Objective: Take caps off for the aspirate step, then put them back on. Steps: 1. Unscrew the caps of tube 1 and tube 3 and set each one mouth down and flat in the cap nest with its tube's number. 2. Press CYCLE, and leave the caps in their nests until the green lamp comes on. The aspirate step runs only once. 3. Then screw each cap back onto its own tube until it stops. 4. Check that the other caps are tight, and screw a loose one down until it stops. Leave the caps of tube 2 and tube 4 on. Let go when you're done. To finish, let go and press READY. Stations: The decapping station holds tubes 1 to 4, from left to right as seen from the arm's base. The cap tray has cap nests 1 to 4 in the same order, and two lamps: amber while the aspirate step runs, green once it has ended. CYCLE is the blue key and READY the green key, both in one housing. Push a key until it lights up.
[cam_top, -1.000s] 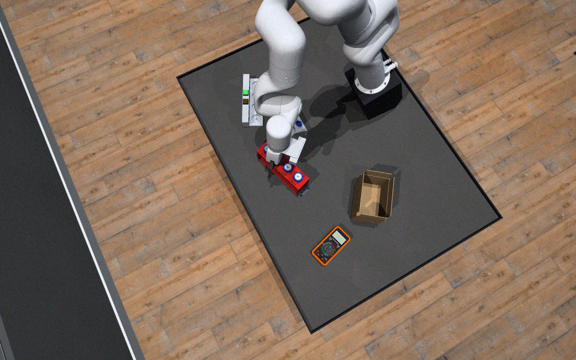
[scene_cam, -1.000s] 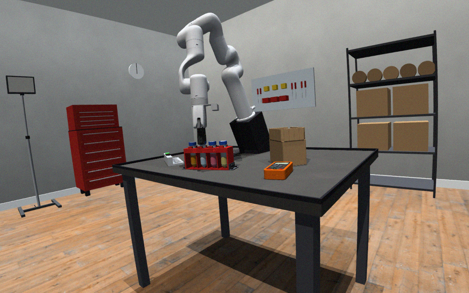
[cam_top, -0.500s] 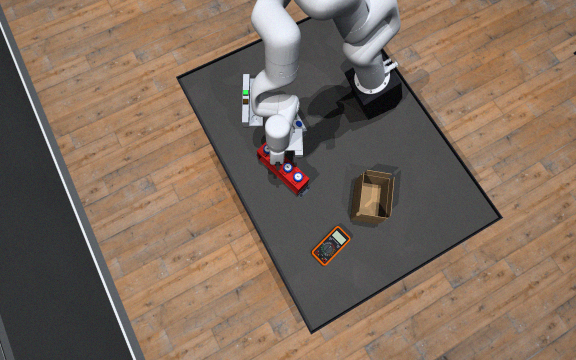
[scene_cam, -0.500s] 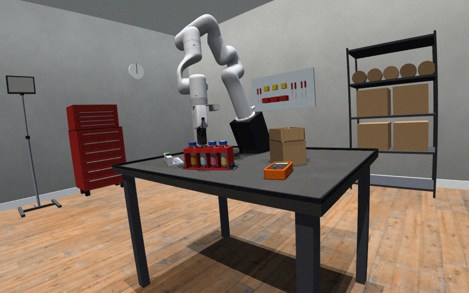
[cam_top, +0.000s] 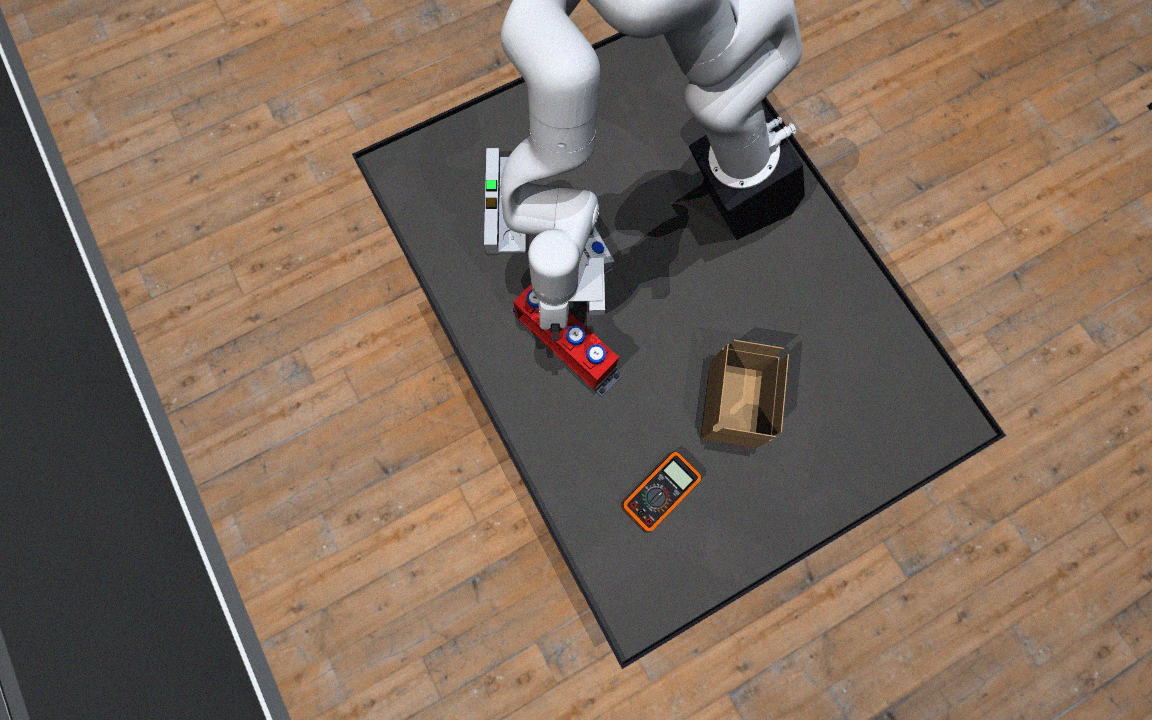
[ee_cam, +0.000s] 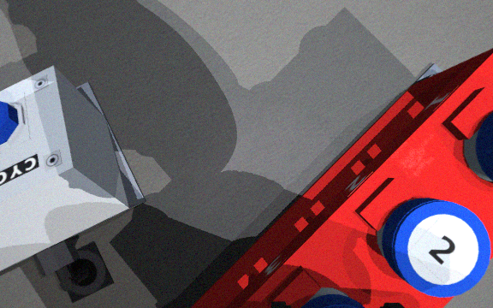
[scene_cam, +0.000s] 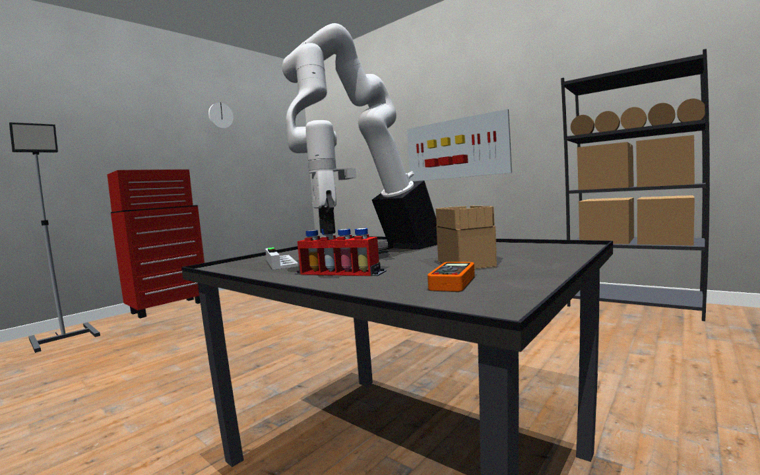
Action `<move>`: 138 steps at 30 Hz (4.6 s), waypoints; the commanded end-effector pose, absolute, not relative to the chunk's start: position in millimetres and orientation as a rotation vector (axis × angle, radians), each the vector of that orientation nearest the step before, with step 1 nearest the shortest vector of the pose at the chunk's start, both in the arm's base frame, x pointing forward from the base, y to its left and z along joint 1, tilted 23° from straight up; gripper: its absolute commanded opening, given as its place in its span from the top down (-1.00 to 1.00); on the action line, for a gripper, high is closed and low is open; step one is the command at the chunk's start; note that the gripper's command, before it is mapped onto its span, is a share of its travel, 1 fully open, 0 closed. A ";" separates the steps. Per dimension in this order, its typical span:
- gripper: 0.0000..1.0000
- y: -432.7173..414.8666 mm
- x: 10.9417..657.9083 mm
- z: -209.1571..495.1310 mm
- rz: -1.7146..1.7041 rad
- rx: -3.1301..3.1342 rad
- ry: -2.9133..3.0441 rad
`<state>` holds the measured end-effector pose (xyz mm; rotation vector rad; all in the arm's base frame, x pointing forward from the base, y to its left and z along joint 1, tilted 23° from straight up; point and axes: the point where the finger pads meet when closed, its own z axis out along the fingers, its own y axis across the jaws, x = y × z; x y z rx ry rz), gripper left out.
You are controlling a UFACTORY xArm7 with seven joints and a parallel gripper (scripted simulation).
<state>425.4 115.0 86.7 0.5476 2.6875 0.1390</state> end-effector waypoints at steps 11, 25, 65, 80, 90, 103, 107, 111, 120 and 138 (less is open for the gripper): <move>1.00 115.4 426.0 87.3 0.286 1.258 2.470; 1.00 115.3 426.0 87.4 0.430 1.972 2.029; 0.08 115.4 426.1 87.2 0.417 1.907 2.082; 0.08 115.5 426.1 87.1 0.291 1.284 2.458; 0.08 115.6 426.2 87.0 0.244 1.056 2.550; 1.00 115.6 426.2 87.0 0.244 1.056 2.550; 1.00 115.5 426.2 87.0 0.253 1.099 2.535; 1.00 115.5 426.2 86.9 0.288 1.270 2.464; 1.00 115.5 426.5 86.4 0.363 1.639 2.268; 0.08 115.5 426.7 86.0 0.436 2.003 2.004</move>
